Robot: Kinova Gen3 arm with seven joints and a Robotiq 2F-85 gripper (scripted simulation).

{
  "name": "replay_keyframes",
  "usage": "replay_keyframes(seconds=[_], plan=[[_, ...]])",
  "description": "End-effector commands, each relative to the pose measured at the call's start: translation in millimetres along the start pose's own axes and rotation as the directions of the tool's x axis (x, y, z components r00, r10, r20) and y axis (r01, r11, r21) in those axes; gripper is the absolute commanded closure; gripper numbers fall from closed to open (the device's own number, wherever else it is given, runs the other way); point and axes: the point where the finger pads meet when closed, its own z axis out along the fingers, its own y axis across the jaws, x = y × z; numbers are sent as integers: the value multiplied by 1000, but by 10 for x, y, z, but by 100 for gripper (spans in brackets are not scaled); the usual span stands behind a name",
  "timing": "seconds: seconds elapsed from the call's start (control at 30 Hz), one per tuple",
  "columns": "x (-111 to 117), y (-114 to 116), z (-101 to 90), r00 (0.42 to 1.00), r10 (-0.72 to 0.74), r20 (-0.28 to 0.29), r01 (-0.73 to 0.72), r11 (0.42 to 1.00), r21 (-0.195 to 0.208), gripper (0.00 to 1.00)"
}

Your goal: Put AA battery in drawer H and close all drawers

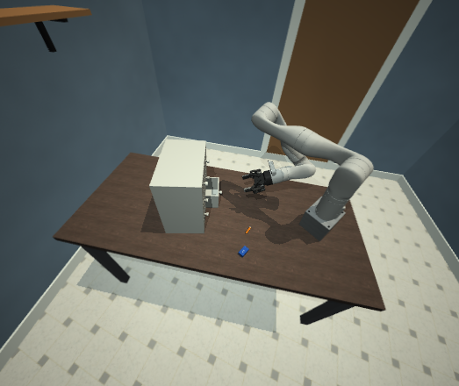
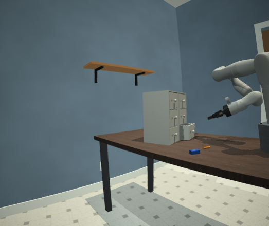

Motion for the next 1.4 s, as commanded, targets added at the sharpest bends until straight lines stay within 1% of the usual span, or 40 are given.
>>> replay_keyframes(seconds=[0.0, 0.27, 0.33, 0.83, 0.9, 1.37], plan=[[26, 0, 3, 1000, -4, 3, 4, 1000, 1, 0], [34, 0, -1, 999, -4, 32, 4, 1000, 1, 0], [34, 0, -1, 999, -4, 32, 4, 1000, 1, 0], [60, 0, -12, 993, -4, 115, 4, 1000, 0, 0], [60, 0, -12, 993, -4, 115, 4, 1000, 0, 0], [92, 0, -24, 975, -4, 221, 4, 1000, 1, 0]])
